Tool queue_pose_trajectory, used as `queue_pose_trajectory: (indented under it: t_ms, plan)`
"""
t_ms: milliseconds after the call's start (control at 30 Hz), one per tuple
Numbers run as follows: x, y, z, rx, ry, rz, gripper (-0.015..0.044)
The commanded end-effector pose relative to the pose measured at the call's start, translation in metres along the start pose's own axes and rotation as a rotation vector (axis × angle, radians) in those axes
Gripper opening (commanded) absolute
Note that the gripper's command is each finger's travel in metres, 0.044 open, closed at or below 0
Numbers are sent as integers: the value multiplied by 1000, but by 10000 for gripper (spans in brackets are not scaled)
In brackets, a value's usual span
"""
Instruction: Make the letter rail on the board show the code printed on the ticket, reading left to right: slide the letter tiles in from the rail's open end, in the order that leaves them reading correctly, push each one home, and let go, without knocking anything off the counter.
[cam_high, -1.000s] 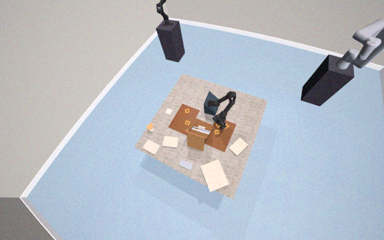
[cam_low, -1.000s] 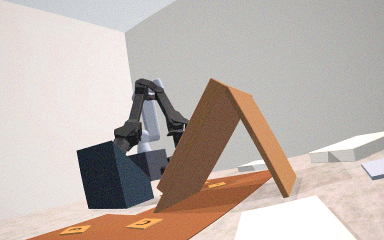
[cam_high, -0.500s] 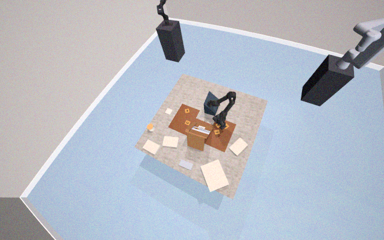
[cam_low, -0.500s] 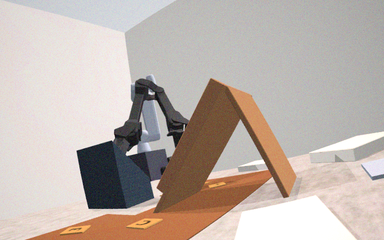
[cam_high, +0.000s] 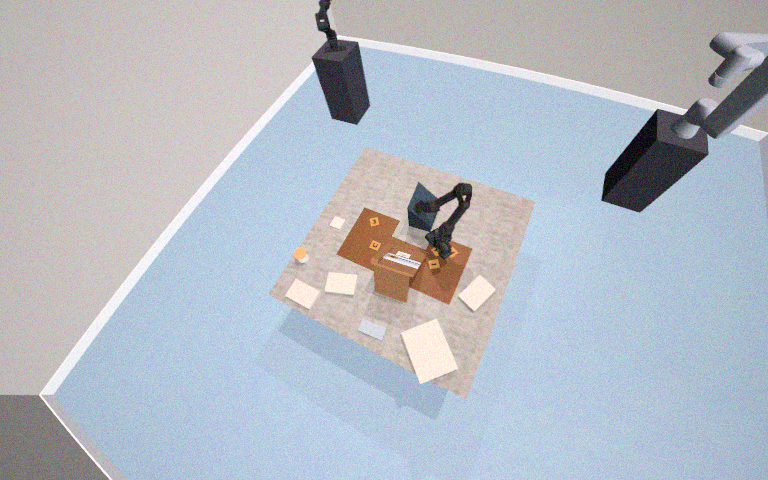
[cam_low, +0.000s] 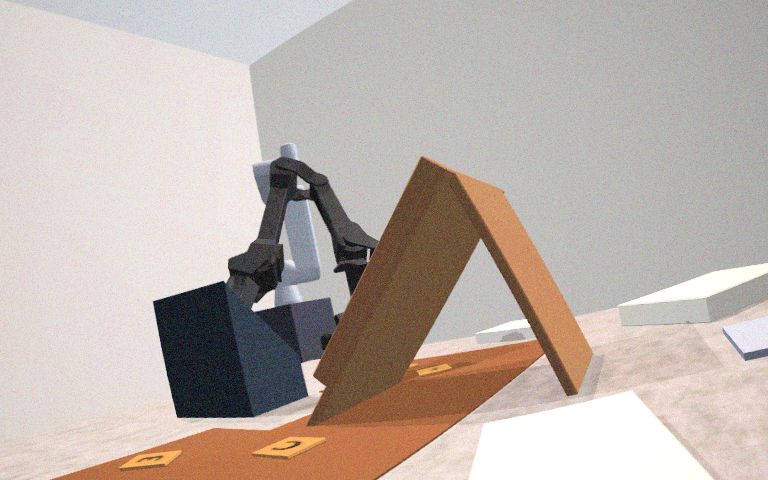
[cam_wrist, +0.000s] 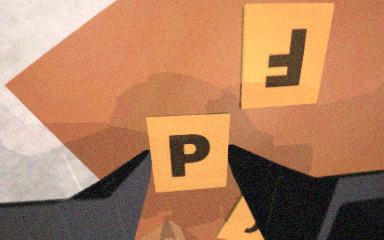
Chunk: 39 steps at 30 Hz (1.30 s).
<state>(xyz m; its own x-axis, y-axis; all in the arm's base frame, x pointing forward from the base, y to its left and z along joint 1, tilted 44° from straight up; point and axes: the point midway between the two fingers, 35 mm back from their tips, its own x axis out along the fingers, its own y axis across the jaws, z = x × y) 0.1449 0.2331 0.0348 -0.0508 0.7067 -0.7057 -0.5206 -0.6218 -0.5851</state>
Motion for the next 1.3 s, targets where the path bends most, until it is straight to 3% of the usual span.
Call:
queue_pose_trajectory:
  t_ms: [0,200,1267]
  plan:
    - [-2,0,0,6,5,2,161]
    - [-5,2,0,6,5,2,4]
    - [-22,7,-5,5,5,3,0]
